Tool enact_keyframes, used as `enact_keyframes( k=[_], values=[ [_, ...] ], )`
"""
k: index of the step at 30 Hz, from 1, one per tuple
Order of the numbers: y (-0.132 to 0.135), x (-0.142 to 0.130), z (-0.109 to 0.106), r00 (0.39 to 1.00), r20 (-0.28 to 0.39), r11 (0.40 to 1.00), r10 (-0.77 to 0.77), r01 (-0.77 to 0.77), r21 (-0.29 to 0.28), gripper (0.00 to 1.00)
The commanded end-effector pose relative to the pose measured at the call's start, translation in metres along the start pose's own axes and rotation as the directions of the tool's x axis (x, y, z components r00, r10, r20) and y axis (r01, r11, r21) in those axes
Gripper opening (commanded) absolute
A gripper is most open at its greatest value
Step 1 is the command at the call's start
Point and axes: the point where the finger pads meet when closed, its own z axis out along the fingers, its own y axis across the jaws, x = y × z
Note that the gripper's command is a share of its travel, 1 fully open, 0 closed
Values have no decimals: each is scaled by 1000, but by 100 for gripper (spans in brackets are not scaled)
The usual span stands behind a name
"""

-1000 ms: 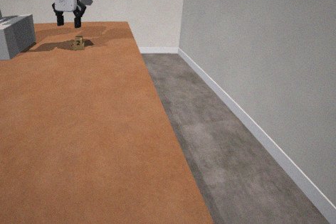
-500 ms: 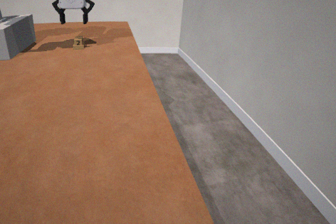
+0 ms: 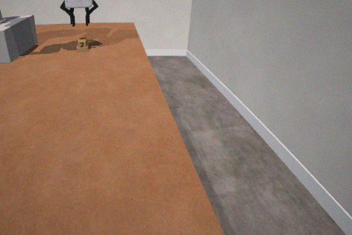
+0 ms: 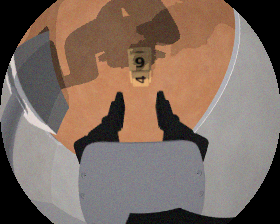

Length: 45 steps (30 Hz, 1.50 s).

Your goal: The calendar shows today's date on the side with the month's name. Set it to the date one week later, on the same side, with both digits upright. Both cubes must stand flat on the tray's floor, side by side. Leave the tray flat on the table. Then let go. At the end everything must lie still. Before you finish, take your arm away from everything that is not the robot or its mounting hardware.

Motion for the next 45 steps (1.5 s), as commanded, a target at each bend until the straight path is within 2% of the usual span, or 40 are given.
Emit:
enact_keyframes(
  k=[1,33,45],
  values=[
    [1,0,-1,1000,0,1000,-2,2,-3,49],
    [1,0,-1,1000,0,1000,-3,3,-2,49],
    [1,0,6,1000,0,1000,-18,18,2,49]
  ],
)
